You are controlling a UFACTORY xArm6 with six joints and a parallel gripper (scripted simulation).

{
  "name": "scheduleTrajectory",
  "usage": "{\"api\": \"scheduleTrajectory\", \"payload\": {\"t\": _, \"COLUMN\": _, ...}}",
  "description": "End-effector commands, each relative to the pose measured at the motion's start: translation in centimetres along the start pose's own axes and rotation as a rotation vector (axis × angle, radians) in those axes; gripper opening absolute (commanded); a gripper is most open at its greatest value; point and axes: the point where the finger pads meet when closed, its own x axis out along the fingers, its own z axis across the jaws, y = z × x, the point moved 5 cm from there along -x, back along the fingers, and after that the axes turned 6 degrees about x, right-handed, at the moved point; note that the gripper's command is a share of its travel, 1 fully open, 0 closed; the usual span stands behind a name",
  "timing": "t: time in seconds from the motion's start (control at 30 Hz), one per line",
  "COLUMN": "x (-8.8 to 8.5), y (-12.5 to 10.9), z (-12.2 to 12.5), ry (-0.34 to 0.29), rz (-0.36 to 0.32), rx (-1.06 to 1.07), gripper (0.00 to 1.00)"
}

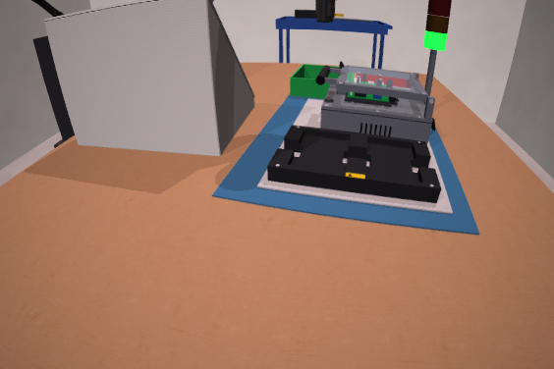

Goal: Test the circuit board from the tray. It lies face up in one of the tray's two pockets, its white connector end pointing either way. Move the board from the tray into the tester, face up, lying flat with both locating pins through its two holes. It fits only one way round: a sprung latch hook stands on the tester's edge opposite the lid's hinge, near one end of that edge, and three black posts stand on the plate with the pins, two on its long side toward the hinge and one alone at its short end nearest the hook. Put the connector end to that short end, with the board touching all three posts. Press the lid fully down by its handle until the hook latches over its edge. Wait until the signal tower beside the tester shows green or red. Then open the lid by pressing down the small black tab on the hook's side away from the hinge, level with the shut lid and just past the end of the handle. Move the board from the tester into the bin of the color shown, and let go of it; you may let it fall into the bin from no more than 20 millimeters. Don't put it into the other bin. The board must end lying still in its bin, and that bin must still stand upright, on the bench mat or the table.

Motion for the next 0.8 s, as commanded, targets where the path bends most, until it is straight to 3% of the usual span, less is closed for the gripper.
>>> {"api": "scheduleTrajectory", "payload": {"t": 0.0, "x": -0.12, "y": 0.06, "z": 0.08, "ry": -0.002, "rz": -0.004, "rx": 0.166, "gripper": 0.0}}
{"api": "scheduleTrajectory", "payload": {"t": 0.77, "x": -0.12, "y": 0.06, "z": 0.08, "ry": -0.004, "rz": -0.003, "rx": 0.841, "gripper": 0.0}}
